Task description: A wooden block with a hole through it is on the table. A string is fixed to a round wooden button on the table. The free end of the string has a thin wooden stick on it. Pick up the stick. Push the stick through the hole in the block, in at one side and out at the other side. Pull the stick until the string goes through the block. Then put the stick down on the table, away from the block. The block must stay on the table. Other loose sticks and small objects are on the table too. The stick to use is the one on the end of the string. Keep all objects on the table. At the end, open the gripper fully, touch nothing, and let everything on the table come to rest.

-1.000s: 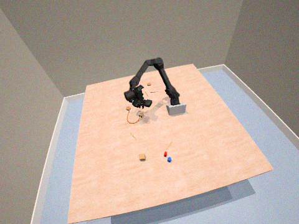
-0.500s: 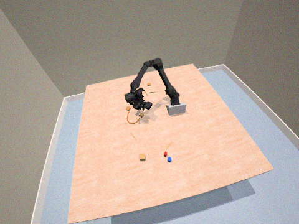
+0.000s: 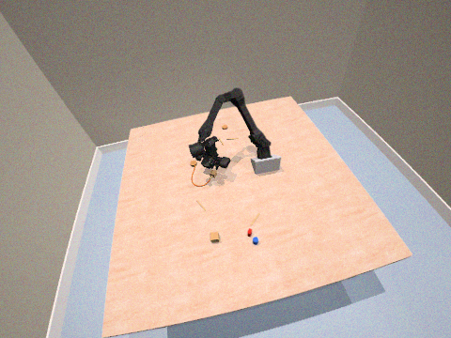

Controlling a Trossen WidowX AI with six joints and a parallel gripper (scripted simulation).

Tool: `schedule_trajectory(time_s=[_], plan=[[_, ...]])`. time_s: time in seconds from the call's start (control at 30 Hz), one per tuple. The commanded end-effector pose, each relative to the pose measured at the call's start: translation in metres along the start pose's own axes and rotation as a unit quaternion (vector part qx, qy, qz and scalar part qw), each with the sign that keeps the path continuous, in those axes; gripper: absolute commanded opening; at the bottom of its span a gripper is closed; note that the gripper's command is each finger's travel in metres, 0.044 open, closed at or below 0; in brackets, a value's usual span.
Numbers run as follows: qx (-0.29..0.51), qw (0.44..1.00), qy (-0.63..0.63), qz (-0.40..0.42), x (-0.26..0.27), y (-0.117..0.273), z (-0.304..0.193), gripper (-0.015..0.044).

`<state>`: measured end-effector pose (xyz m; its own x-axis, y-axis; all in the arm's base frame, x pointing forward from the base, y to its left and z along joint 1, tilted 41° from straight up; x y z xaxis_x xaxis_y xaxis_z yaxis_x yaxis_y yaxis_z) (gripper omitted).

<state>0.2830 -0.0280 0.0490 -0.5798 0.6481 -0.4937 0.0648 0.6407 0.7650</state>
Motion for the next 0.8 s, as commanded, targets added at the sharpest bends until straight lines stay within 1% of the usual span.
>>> schedule_trajectory(time_s=[0.0, 0.33, 0.47, 0.5, 0.77], plan=[[0.004, 1.0, 0.005, -0.002, 0.0011, -0.0084, -0.0011, 0.0121], [0.004, 1.0, 0.005, -0.002, 0.0014, -0.0156, -0.0022, 0.0121], [0.002, 1.0, 0.001, 0.0, 0.0011, -0.0136, -0.0019, 0.0016], [0.002, 1.0, 0.001, 0.0, 0.0011, -0.0136, -0.0019, 0.0], [0.001, 1.0, 0.001, 0.0, 0.0011, -0.0137, -0.0021, 0.0]])
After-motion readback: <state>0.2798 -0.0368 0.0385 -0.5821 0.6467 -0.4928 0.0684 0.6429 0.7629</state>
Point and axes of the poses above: the point midway between the two fingers, 35 mm back from their tips, its own y axis back along the fingers, its own x axis across the jaws, z = x × y, the point moved 5 cm from there along y, back along the fingers, and after that the axes turned 15 degrees about -y, right-handed, at the moved point
